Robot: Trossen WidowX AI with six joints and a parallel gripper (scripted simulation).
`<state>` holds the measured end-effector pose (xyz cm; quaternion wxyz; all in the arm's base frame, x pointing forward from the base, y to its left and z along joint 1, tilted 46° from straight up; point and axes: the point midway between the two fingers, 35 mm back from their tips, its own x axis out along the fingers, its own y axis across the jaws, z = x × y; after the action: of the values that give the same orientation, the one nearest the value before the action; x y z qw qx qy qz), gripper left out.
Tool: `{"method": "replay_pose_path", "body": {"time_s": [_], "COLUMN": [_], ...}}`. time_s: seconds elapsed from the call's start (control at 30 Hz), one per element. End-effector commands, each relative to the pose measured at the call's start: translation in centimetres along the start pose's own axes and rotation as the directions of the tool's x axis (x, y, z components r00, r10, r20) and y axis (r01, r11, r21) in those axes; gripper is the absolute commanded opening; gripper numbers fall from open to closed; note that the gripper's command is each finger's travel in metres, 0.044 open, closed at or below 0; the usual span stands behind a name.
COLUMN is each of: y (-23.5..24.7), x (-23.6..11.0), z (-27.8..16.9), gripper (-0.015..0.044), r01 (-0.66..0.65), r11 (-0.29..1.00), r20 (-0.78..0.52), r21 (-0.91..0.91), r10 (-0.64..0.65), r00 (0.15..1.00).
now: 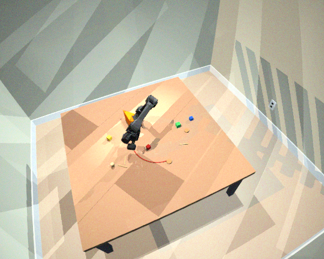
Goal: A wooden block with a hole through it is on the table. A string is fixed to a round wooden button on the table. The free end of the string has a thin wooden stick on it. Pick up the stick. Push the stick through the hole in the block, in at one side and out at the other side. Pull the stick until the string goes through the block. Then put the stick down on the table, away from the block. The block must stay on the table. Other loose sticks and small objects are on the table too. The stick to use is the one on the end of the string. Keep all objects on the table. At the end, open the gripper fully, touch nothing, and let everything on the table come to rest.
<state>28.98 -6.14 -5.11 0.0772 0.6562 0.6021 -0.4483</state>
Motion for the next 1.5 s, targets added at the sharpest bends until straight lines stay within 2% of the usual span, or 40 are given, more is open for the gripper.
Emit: {"method": "replay_pose_path", "body": {"time_s": [0.0, 0.6, 1.0, 1.47], "y": [1.09, 1.09, 1.09, 1.11], "x": [-0.16, -0.16, -0.16, 0.0], "z": [2.22, 2.22, 2.22, 2.23], "gripper": [0.044, 0.044, 0.0125, 0.0122], "r01": [-0.026, -0.026, -0.026, -0.026], "r11": [0.702, 0.702, 0.702, 0.702], "r20": [0.026, 0.026, 0.026, 0.026], "r21": [0.712, 0.712, 0.712, 0.712], "r10": [0.012, 0.012, 0.012, 0.012], "r00": [1.0, 1.0, 1.0, 1.0]}}
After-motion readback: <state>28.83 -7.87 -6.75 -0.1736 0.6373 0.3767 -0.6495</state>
